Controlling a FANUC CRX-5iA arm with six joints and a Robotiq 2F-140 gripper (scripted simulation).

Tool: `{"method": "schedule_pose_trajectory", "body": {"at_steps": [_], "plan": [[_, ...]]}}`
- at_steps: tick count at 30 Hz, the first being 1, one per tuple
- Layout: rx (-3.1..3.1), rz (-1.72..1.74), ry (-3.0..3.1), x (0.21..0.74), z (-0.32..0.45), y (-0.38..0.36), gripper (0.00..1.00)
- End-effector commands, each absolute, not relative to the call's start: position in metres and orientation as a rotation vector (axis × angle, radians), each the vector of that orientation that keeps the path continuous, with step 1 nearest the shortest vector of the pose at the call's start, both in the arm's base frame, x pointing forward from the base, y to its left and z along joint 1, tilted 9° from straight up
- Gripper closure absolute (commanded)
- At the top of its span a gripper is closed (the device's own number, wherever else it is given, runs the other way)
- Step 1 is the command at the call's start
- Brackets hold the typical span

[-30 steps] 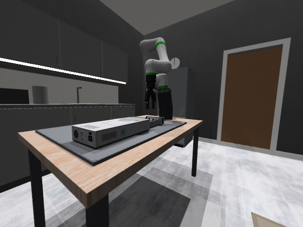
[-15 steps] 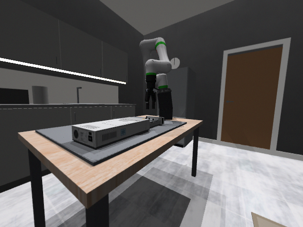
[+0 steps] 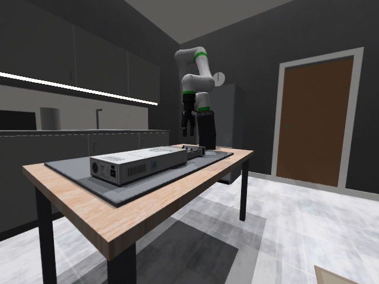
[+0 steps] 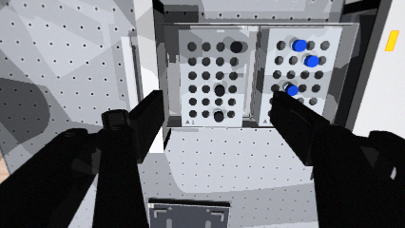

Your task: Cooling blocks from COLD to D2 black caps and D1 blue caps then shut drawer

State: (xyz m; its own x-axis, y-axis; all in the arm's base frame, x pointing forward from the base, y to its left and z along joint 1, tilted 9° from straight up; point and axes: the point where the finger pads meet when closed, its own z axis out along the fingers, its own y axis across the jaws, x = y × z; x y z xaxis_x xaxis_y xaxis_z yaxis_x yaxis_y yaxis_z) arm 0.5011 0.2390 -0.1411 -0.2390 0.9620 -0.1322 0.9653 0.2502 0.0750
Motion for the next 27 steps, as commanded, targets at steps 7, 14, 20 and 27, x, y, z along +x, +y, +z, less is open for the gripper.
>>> {"method": "schedule_pose_trajectory", "body": {"at_steps": [7, 14, 20, 27], "plan": [[1.835, -0.031, 2.36, 0.501, -0.14, 0.239, 0.34], [1.835, -0.031, 2.36, 0.502, -0.147, 0.239, 0.34], [1.835, -0.031, 2.36, 0.502, -0.155, 0.238, 0.34], [1.835, -0.031, 2.36, 0.503, -0.161, 0.237, 0.34]]}}
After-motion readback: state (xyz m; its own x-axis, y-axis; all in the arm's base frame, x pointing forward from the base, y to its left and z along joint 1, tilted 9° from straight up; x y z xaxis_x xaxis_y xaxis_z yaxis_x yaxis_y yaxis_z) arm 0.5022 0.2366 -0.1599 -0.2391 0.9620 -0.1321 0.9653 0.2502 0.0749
